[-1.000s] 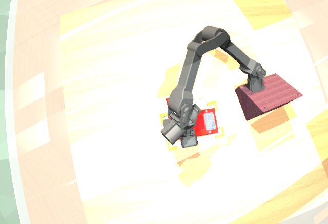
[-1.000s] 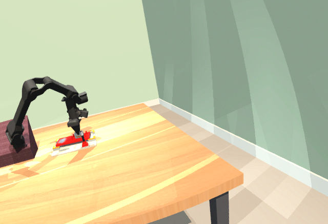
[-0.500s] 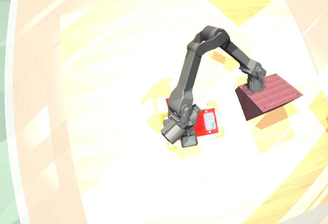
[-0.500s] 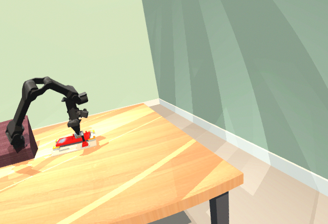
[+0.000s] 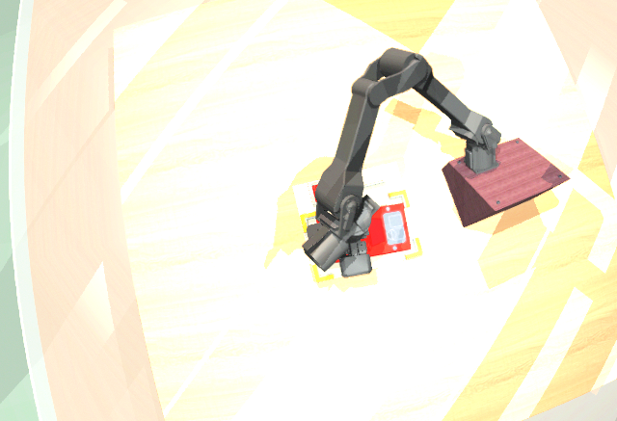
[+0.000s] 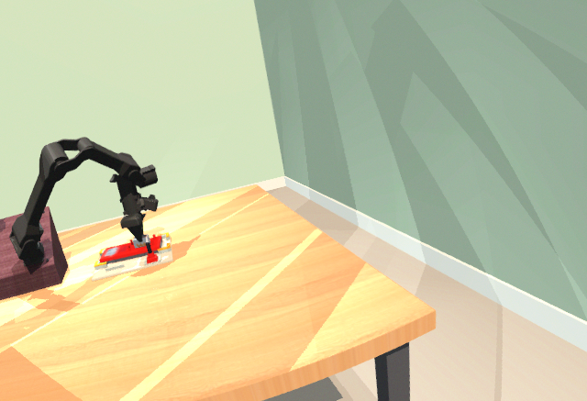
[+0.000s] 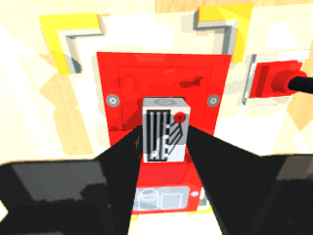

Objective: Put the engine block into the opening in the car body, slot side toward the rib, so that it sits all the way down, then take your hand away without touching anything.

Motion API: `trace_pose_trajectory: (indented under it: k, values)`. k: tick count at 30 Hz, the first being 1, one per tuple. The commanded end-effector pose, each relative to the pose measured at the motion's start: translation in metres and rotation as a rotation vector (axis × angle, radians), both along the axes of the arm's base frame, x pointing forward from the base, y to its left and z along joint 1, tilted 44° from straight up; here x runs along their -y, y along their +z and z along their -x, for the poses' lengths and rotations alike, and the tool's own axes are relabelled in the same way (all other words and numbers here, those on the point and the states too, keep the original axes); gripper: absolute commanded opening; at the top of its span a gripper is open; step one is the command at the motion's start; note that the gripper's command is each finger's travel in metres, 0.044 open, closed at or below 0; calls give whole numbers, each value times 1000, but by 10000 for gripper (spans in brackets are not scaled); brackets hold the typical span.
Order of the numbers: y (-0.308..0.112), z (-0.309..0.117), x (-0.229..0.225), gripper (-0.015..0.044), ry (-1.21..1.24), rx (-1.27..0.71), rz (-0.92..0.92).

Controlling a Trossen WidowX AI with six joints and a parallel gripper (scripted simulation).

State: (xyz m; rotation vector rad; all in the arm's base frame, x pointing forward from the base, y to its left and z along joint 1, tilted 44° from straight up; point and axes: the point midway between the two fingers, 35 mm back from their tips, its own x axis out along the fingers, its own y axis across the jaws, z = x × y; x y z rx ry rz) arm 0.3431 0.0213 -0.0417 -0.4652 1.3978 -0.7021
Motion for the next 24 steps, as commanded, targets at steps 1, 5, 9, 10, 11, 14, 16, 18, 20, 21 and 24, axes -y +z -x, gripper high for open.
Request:
trace_pose_trajectory:
  k: [1, 5, 9, 10, 11, 14, 16, 18, 20, 21, 24]
  values:
    - [0, 0, 0, 212, 0, 0, 0]
    - [0, 0, 0, 317, 0, 0, 0]
    - [0, 0, 0, 422, 0, 0, 0]
    - [0, 0, 0, 440, 0, 0, 0]
    - [0, 0, 0, 440, 0, 0, 0]
    - [0, 0, 0, 440, 0, 0, 0]
    - [0, 0, 0, 440, 0, 0, 0]
    - [0, 0, 0, 440, 0, 0, 0]
    - [0, 0, 0, 440, 0, 0, 0]
    - [2, 0, -2, 440, 1, -1, 0]
    - [10, 2, -9, 440, 3, -3, 2]
